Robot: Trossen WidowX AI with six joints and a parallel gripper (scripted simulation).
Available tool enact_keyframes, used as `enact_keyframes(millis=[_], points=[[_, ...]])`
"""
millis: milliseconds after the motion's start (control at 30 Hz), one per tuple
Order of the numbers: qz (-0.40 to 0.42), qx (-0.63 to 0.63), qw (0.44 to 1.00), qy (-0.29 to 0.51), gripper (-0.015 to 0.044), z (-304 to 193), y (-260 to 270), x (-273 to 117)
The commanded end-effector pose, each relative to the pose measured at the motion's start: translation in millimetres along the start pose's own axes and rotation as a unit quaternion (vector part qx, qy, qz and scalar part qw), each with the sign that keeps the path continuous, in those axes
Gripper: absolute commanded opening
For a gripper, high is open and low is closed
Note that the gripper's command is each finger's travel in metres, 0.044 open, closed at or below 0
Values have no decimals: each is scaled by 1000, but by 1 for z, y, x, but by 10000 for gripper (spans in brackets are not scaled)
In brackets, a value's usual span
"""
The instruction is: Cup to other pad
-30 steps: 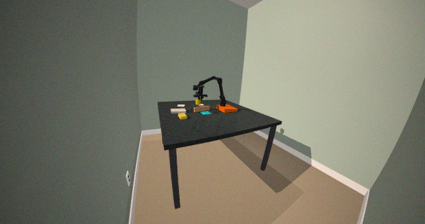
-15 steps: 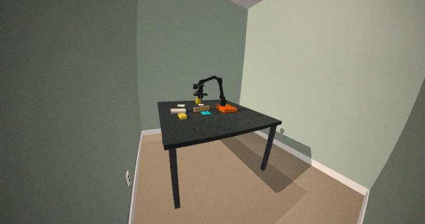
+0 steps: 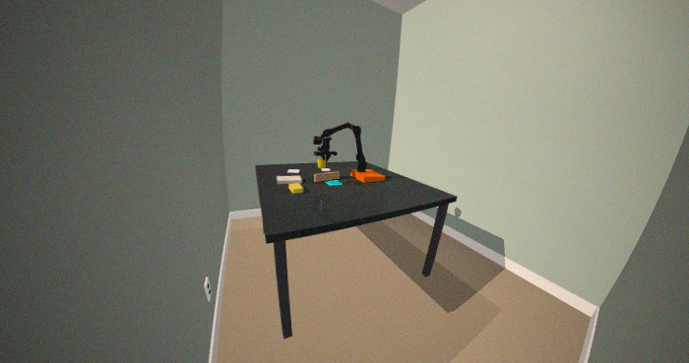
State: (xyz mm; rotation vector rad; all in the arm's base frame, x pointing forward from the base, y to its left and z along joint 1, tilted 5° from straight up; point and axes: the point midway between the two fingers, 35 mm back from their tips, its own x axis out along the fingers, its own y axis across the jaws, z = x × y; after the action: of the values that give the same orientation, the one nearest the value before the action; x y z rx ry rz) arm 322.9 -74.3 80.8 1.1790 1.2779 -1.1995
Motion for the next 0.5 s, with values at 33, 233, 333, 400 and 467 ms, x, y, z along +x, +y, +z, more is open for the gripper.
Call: enact_keyframes(millis=[33,233,333,400,467], points=[[0,-1,1000,2,0,-13,-2,0],[0,-1,1000,3,0,-28,-6,-1],[0,-2,1000,3,0,-36,-7,-1],[-1,-2,1000,4,0,-41,-8,-2],[-1,-2,1000,4,0,-46,-9,-2]])
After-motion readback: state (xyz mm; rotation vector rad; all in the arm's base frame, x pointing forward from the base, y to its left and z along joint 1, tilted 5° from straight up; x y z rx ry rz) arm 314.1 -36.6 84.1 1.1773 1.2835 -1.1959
